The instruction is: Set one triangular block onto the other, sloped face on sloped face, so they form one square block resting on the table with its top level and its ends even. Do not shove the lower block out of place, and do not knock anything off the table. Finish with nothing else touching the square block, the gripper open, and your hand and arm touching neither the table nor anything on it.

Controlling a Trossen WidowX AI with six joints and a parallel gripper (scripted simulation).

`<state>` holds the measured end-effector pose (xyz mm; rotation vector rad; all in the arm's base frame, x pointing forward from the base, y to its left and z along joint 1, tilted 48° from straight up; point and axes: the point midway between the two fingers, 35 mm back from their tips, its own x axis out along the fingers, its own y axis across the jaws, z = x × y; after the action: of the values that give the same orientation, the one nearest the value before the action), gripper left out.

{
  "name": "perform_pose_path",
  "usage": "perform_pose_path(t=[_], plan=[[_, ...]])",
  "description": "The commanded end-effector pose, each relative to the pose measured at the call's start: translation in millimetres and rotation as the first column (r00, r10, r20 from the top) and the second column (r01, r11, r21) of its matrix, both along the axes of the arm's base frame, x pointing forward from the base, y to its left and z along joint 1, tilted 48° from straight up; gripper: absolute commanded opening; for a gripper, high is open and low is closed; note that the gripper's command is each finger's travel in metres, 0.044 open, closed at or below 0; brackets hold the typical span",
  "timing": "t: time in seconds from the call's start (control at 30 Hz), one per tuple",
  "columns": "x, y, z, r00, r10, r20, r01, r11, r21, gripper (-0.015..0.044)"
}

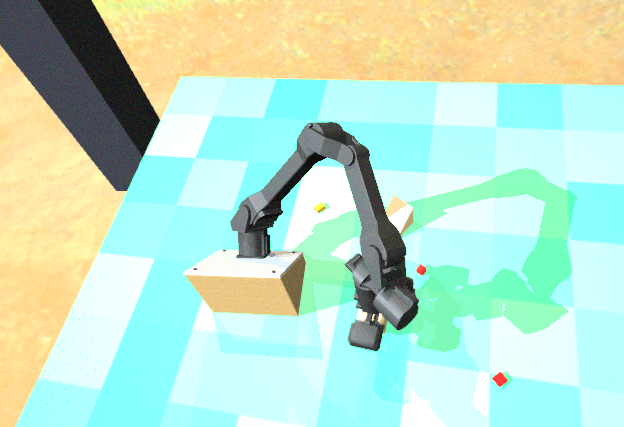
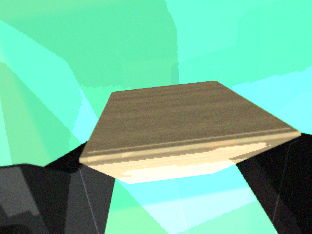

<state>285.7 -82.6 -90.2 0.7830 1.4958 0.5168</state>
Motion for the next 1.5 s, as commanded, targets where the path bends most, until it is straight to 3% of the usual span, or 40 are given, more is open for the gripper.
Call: perform_pose_path(t=[0.0,0.63,1.47], plan=[[-0.2,-0.4,-0.3,0.992,0.089,0.093,-0.088,0.996,-0.010,0.0000],[0.0,-0.9,-0.9,0.815,0.401,0.419,-0.389,0.914,-0.117,0.0000],[0.8,-1.4,-1.4,0.302,0.670,0.679,-0.628,0.675,-0.387,0.0000]])
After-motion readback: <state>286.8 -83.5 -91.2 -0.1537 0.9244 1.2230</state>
